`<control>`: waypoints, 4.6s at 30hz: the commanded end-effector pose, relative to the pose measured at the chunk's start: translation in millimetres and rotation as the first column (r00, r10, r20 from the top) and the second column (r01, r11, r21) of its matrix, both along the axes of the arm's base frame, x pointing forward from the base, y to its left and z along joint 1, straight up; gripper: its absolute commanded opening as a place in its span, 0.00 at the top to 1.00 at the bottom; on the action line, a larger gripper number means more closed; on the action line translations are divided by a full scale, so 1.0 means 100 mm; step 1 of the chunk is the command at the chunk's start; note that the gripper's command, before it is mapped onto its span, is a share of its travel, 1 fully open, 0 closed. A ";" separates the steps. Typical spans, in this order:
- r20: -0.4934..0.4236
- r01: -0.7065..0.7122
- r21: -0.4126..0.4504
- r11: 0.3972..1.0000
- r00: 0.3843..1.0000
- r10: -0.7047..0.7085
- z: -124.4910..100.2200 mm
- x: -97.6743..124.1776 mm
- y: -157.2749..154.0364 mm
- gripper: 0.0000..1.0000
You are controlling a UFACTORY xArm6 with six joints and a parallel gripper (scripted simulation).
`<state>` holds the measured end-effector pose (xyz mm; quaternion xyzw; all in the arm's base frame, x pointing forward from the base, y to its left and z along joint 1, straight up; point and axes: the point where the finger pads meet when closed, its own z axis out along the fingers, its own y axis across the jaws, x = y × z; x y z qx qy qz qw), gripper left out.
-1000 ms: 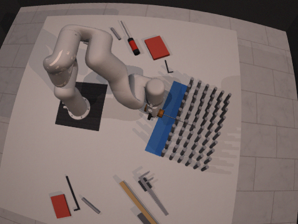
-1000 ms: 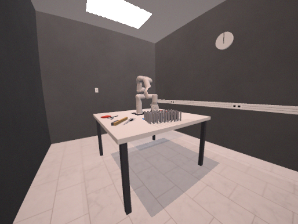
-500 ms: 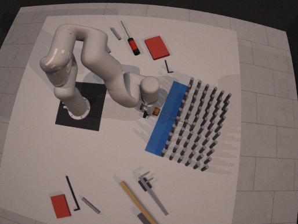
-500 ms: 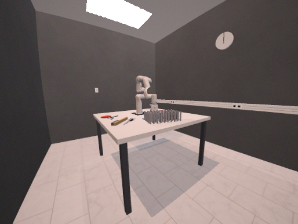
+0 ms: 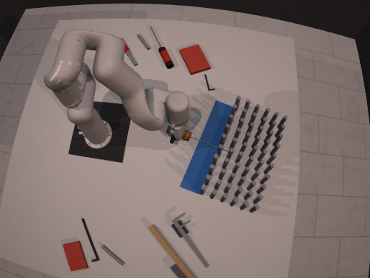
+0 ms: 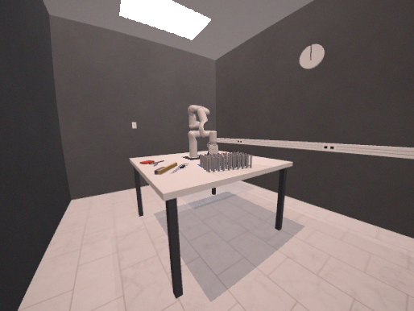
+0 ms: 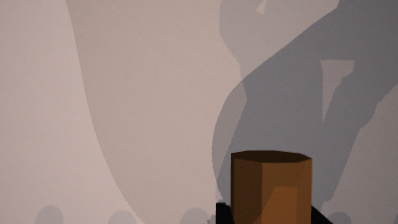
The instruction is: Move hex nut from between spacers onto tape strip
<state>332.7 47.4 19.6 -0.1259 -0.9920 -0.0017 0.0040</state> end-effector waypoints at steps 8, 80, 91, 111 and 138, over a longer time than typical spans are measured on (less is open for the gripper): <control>0.004 0.000 0.000 1.000 1.000 0.000 0.01 -0.19 0.06 1.00; 0.003 0.000 0.001 1.000 1.000 0.000 0.13 -0.70 0.20 1.00; 0.003 0.000 0.001 1.000 1.000 0.000 0.19 -0.70 0.20 1.00; 0.003 0.000 0.001 1.000 1.000 0.000 0.19 -0.68 0.26 1.00; 0.003 0.000 0.001 1.000 1.000 0.000 0.19 -0.58 0.66 1.00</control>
